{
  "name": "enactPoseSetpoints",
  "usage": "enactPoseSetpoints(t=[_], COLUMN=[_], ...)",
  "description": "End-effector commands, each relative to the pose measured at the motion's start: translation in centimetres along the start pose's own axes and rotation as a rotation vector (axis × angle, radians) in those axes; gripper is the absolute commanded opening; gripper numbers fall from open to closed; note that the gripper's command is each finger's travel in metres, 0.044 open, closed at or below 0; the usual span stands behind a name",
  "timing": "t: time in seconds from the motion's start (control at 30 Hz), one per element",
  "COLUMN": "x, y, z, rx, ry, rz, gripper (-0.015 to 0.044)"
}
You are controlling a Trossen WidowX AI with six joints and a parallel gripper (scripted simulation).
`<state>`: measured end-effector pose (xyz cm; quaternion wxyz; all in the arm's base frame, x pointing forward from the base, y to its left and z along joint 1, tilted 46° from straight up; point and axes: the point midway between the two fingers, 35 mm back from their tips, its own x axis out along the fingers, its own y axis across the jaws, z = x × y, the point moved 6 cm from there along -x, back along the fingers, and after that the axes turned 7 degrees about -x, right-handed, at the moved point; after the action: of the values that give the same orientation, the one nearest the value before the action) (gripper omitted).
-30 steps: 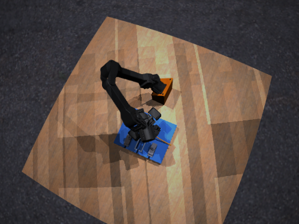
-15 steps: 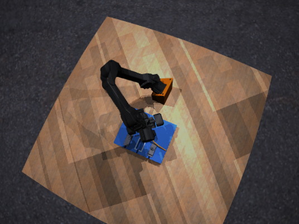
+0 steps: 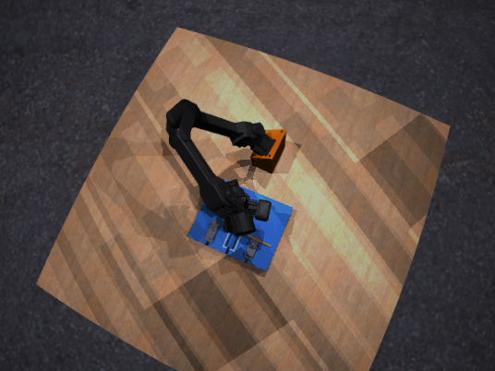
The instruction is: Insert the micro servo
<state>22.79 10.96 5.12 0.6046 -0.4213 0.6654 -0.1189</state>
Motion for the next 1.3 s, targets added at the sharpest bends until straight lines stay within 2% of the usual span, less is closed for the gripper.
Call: enactPoseSetpoints(t=[0.0,0.33,1.27], x=[0.0,0.0,-0.1], y=[-0.1,-0.3,-3.6], z=[0.0,0.6,10.3], rx=[0.111,0.196,0.200], ry=[0.000,-0.001,-0.005], rz=[-0.006,-0.006,-0.008], gripper=[0.0000,0.0000,0.0000])
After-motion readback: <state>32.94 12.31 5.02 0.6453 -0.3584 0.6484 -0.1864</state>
